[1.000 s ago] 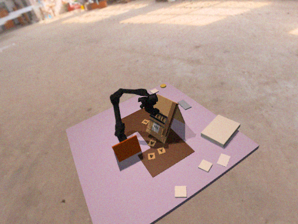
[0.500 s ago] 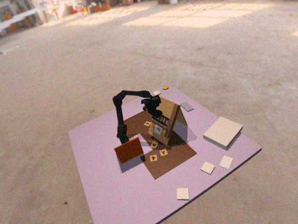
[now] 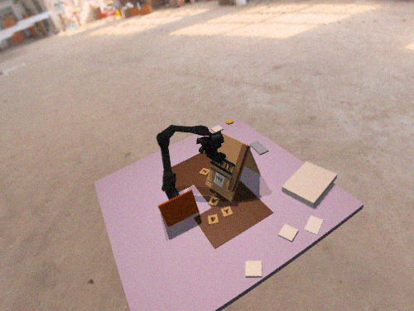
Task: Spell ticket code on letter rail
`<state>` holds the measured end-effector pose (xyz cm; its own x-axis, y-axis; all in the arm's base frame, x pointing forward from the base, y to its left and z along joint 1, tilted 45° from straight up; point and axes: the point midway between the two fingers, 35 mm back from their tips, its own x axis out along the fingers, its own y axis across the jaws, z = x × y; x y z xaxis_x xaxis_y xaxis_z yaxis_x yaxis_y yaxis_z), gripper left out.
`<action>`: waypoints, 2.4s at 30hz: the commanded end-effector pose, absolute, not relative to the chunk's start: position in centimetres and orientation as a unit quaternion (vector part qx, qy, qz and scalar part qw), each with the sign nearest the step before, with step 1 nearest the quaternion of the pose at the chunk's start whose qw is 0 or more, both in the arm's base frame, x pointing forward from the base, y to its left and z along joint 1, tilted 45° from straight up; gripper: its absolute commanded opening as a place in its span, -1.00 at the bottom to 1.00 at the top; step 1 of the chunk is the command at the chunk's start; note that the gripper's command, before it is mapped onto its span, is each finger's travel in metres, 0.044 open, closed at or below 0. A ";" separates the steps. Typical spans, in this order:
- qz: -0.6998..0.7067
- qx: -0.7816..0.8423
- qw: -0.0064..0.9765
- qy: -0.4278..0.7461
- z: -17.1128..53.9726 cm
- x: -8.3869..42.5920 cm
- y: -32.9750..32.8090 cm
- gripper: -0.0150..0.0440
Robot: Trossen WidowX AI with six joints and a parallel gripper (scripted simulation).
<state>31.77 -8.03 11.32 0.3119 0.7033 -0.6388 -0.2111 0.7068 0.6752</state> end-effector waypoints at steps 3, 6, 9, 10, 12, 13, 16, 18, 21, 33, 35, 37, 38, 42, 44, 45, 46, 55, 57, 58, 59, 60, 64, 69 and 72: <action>0.296 0.245 0.773 0.506 11.3 32.1 -7.8 -0.49; 0.296 0.245 0.773 0.506 11.2 32.2 -7.7 -0.49; 0.296 0.245 0.773 0.505 11.2 32.3 -7.6 -0.49; 0.296 0.245 0.773 0.505 11.2 32.4 -7.6 -0.49; 0.296 0.245 0.773 0.505 11.2 32.4 -7.6 -0.49; 0.296 0.245 0.773 0.505 11.2 32.5 -7.5 -0.49; 0.296 0.245 0.773 0.505 11.1 32.6 -7.4 -0.49; 0.296 0.245 0.773 0.505 11.1 32.7 -7.4 -0.49; 0.296 0.245 0.773 0.505 11.1 32.8 -7.3 -0.49; 0.296 0.244 0.773 0.505 11.0 33.0 -7.2 -0.49; 0.296 0.244 0.773 0.505 10.9 33.0 -7.3 -0.49; 0.296 0.244 0.773 0.505 10.9 33.0 -7.4 -0.49; 0.296 0.244 0.773 0.505 10.8 33.0 -7.4 -0.49; 0.296 0.244 0.773 0.505 10.7 33.0 -7.5 -0.49; 0.296 0.244 0.773 0.505 10.7 33.0 -7.6 -0.49; 0.296 0.244 0.773 0.505 10.7 33.0 -7.6 -0.49; 0.296 0.244 0.773 0.505 10.6 33.0 -7.6 -0.49; 0.296 0.244 0.773 0.505 10.4 33.1 -7.8 -0.49; 0.296 0.244 0.773 0.505 10.4 33.1 -7.8 -0.49; 0.296 0.244 0.773 0.505 10.4 33.1 -7.9 -0.49; 0.296 0.244 0.773 0.505 10.3 33.1 -7.9 -0.49; 0.296 0.244 0.773 0.505 10.3 33.1 -7.9 -0.49; 0.296 0.244 0.773 0.505 10.2 33.2 -8.0 -0.49; 0.296 0.244 0.773 0.505 10.1 33.2 -8.1 -0.49; 0.296 0.244 0.773 0.505 10.0 33.2 -8.2 -0.49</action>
